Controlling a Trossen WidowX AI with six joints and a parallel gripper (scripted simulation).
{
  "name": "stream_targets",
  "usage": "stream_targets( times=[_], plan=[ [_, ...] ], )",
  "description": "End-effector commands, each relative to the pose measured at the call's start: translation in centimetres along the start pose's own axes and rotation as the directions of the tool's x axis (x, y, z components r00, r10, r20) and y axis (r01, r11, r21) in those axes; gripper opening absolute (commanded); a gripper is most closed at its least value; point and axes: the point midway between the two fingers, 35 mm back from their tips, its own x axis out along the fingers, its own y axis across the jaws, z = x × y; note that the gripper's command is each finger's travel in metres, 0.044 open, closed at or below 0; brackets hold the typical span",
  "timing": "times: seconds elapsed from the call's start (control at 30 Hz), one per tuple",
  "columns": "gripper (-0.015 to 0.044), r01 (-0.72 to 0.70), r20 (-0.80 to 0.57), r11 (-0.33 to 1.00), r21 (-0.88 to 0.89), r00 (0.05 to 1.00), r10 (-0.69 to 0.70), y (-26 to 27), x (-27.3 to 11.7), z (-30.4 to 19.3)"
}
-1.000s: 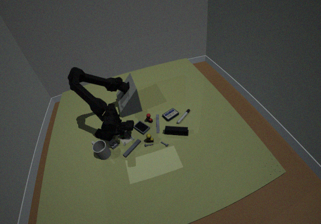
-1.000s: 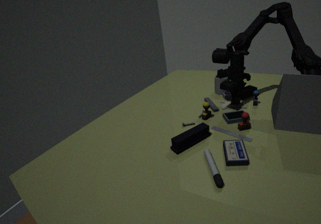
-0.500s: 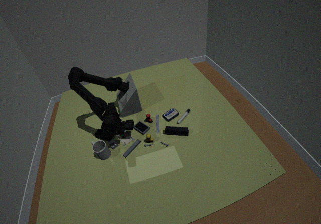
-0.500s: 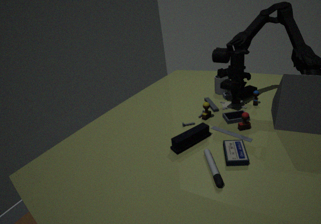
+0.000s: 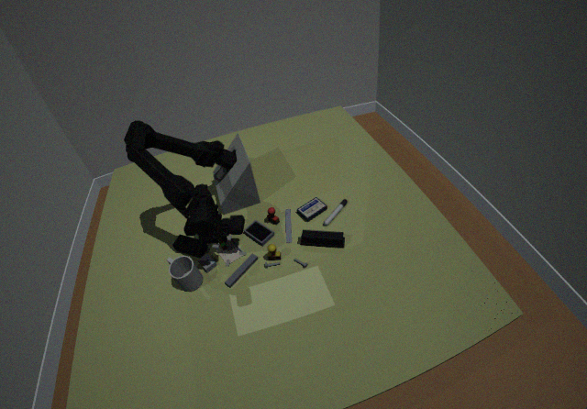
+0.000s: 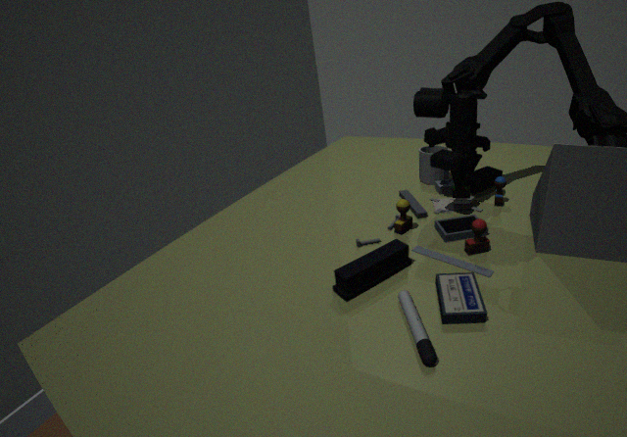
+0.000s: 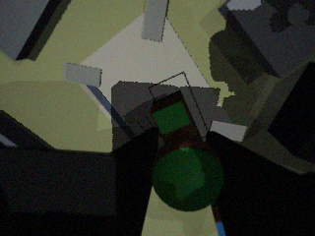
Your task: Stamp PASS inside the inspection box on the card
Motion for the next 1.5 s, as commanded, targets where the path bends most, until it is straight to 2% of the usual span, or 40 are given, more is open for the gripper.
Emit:
stream_targets(
  times=[0.0, 1.03, 1.47],
  plan=[
    [0.0000, -0.003, 0.005, 1.000, 0.008, 1.000, 0.003, 0.0, -0.7, 0.3],
    [0.0000, -0.003, 0.005, 1.000, 0.008, 1.000, 0.003, 0.0, -5.3, 0.3],
    [0.0000, -0.014, 0.004, 1.000, 0.010, 1.000, 0.014, 4.8, -5.8, 3.0]
  ],
)
